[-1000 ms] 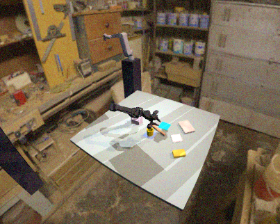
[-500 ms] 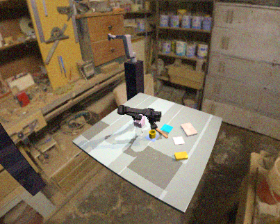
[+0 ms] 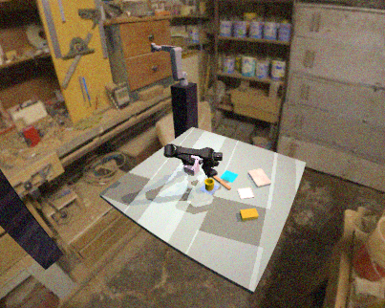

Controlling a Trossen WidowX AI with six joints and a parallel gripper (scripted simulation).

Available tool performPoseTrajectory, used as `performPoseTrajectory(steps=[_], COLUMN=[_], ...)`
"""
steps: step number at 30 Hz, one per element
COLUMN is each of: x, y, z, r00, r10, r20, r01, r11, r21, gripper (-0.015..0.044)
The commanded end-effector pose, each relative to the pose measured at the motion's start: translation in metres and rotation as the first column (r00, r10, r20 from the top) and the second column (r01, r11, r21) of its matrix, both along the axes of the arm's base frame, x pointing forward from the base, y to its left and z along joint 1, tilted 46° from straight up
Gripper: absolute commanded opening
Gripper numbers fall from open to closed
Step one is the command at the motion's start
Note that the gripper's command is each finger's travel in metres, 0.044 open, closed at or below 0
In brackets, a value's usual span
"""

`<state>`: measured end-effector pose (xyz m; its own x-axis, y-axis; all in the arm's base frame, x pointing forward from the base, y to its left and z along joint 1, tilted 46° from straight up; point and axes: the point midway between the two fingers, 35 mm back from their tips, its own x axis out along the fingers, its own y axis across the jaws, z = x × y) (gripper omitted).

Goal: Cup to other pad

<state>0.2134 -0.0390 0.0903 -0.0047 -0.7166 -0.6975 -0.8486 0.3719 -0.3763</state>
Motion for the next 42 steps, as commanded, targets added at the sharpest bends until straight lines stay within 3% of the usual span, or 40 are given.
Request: performPoseTrajectory(steps=[1, 42], x=[0.0, -0.001], y=[-0.002, -0.046], z=[-0.002, -0.043], r00=[1.0, 1.0], r10=[0.006, 0.006], r20=[-0.013, -0.012], r01=[-0.006, -0.006], r11=[1.0, 1.0], r21=[-0.007, -0.01], gripper=[0.0167, 0.0167])
